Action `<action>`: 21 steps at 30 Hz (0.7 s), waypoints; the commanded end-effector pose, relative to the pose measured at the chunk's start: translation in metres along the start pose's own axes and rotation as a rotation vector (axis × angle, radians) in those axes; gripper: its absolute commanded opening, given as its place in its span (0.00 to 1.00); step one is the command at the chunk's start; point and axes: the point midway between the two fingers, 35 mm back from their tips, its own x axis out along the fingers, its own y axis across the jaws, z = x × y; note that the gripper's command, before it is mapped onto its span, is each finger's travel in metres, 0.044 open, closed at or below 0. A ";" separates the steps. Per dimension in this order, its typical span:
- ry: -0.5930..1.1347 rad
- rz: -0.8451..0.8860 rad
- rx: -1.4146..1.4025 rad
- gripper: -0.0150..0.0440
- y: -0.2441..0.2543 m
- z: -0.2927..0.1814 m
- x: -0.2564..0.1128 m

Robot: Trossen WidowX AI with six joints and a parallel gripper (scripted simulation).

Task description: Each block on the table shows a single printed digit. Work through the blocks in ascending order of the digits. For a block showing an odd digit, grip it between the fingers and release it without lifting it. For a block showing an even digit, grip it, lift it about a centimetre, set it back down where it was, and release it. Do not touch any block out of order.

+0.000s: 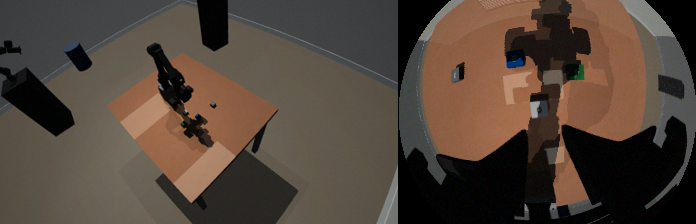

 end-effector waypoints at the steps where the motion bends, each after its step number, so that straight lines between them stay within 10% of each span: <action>1: 0.009 0.003 0.004 0.46 0.001 -0.002 -0.005; 10: 0.008 0.004 0.004 0.46 0.007 0.006 -0.007; 21: 0.000 0.020 0.005 0.46 0.161 0.094 -0.011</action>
